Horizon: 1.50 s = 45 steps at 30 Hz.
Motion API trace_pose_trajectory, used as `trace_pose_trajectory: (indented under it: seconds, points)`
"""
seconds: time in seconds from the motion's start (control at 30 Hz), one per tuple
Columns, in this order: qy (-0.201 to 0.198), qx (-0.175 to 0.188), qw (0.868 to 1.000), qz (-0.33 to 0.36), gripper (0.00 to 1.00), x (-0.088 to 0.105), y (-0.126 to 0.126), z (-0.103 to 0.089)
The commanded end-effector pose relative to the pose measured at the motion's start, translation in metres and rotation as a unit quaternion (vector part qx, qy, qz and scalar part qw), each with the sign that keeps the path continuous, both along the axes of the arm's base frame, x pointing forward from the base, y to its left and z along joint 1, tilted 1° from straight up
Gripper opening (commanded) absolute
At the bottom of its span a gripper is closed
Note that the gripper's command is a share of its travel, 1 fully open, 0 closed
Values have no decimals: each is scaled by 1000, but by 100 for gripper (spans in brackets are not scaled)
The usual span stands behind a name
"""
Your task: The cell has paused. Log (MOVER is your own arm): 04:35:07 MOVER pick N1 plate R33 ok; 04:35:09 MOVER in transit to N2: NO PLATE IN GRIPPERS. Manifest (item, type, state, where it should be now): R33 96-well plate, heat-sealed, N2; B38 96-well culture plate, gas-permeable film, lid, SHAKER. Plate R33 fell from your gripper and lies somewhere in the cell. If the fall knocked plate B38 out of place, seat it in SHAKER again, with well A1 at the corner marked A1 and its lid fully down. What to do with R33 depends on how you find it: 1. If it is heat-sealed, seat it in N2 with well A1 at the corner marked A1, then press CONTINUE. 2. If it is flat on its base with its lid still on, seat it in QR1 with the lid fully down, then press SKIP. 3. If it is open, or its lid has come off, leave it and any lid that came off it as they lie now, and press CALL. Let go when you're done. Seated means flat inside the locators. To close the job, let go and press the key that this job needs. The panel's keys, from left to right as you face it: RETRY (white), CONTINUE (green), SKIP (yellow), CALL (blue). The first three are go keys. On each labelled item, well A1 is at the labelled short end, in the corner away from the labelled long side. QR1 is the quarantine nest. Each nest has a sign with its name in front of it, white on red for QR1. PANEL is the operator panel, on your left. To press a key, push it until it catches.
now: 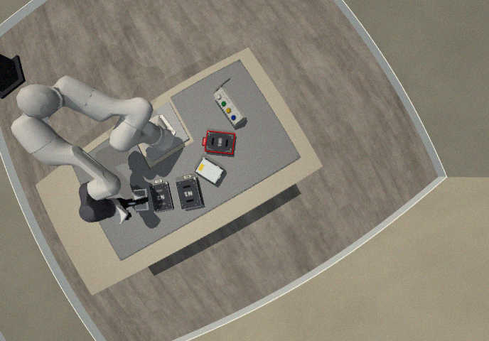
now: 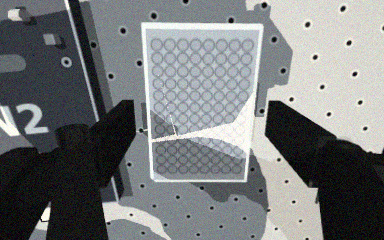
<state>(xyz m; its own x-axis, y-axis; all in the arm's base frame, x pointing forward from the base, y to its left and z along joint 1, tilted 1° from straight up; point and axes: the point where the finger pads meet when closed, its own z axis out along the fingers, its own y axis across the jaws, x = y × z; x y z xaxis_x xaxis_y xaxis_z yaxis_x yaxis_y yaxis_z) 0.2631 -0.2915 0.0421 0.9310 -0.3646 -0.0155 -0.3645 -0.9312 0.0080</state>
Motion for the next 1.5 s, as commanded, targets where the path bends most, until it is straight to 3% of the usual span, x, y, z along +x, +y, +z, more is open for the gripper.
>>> trace_pose_trajectory:
  seconds: [0.0,1.47]
  points:
    - [-2,-2,1000,-1,70,2,0,-2]
    - [-2,-2,1000,-1,70,2,0,-15]
